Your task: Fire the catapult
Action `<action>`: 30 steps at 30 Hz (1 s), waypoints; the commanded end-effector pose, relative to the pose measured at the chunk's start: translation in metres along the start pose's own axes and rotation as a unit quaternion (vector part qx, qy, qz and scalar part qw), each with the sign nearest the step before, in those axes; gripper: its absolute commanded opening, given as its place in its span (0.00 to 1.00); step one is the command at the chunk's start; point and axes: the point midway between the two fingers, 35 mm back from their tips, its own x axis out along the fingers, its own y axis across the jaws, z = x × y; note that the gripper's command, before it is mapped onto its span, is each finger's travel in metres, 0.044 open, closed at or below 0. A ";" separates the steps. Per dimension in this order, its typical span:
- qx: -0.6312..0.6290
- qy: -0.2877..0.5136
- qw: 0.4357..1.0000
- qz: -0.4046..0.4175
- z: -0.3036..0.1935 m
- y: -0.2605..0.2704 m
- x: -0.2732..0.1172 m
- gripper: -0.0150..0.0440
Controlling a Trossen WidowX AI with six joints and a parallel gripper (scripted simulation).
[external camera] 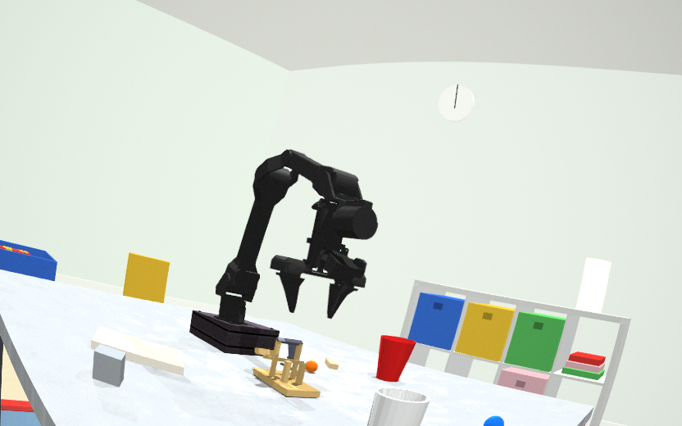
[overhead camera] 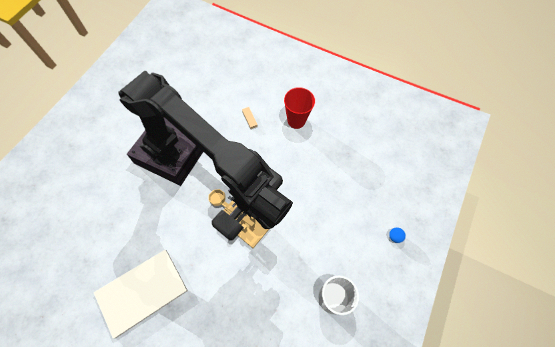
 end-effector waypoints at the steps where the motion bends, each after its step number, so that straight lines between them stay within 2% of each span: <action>1: -0.010 0.015 1.000 0.001 -0.011 0.022 0.016 0.87; 4: -0.031 0.014 0.999 0.003 -0.036 0.066 0.033 0.76; 11: -0.078 0.016 0.997 0.009 -0.114 0.140 0.072 0.76; 17: -0.110 0.021 0.994 0.011 -0.180 0.169 0.101 0.76; 30: -0.111 0.021 0.994 0.011 -0.181 0.165 0.118 0.76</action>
